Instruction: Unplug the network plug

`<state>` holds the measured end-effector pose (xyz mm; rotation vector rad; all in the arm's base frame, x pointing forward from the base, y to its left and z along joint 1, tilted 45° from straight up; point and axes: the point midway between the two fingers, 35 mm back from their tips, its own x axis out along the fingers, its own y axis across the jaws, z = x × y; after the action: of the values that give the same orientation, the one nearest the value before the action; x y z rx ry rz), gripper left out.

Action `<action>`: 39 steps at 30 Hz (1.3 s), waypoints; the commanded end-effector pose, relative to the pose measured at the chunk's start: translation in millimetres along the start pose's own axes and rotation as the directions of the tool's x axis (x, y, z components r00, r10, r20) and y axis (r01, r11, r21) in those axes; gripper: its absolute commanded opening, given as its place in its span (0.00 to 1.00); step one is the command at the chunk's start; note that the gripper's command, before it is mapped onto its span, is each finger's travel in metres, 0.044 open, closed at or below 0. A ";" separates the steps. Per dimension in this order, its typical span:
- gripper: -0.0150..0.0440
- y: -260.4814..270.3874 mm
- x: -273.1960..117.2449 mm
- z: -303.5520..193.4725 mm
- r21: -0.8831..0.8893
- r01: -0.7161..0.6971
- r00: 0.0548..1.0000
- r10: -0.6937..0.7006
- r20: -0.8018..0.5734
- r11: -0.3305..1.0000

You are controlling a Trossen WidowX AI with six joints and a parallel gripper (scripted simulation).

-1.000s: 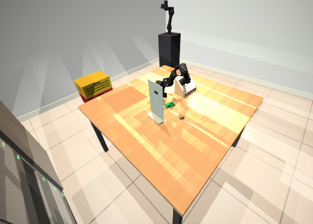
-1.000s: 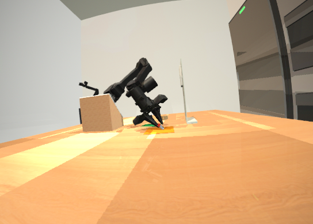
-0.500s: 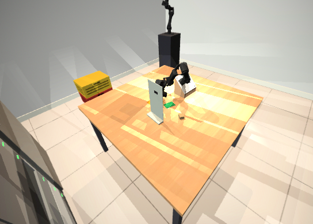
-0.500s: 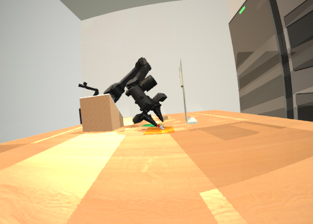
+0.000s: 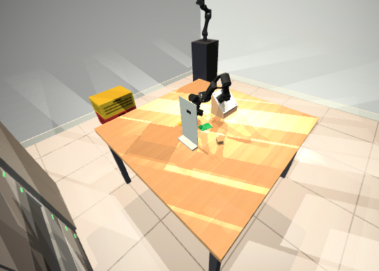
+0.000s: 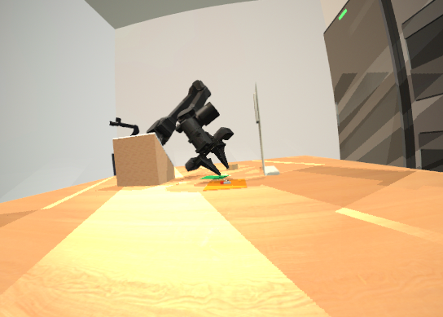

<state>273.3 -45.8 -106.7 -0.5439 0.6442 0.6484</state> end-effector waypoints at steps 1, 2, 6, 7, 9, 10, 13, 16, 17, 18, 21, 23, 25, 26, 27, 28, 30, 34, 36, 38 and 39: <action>0.52 3.5 -5.7 -0.1 0.002 -0.008 1.000 0.008 0.002 1.000; 0.52 3.5 -6.8 -0.1 0.002 -0.008 1.000 0.008 0.002 1.000; 0.52 1.5 -8.5 -0.6 0.002 -0.008 1.000 0.008 0.001 1.000; 0.52 0.7 -9.2 -0.7 0.002 -0.008 1.000 0.008 0.000 1.000; 0.52 -0.9 -10.7 -1.0 0.001 -0.008 1.000 0.008 0.000 1.000; 0.52 -1.7 -11.5 -1.2 0.001 -0.009 1.000 0.009 -0.001 1.000; 0.52 -4.1 -13.8 -1.6 0.001 -0.009 1.000 0.009 -0.002 1.000; 0.52 -6.5 -16.2 -2.0 0.001 -0.009 1.000 0.009 -0.003 1.000; 0.52 -7.2 -17.0 -2.1 0.001 -0.009 1.000 0.009 -0.003 1.000; 0.52 -8.0 -17.9 -2.3 0.000 -0.009 1.000 0.009 -0.003 1.000; 0.52 -10.3 -20.4 -2.6 0.000 -0.010 1.000 0.010 -0.004 1.000; 0.52 -11.8 -22.2 -2.8 0.000 -0.010 1.000 0.010 -0.005 1.000; 0.52 -13.3 -24.0 -3.0 0.000 -0.010 1.000 0.010 -0.005 1.000; 0.52 -14.1 -24.9 -3.1 0.000 -0.010 1.000 0.010 -0.005 1.000; 0.52 -14.8 -25.8 -3.1 0.000 -0.010 1.000 0.010 -0.005 1.000; 0.52 -15.5 -26.7 -3.2 0.000 -0.010 1.000 0.010 -0.005 1.000; 0.52 -17.0 -28.6 -3.3 0.000 -0.010 1.000 0.010 -0.006 1.000; 0.52 -19.8 -32.5 -3.5 0.000 -0.010 1.000 0.010 -0.006 1.000; 0.52 -21.2 -34.5 -3.6 -0.001 -0.010 1.000 0.010 -0.006 1.000; 0.52 -22.6 -36.5 -3.7 -0.001 -0.011 1.000 0.011 -0.006 1.000; 0.52 -23.3 -37.5 -3.7 -0.001 -0.011 1.000 0.011 -0.007 1.000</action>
<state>263.8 -73.8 -81.5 -0.5389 0.6606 0.6559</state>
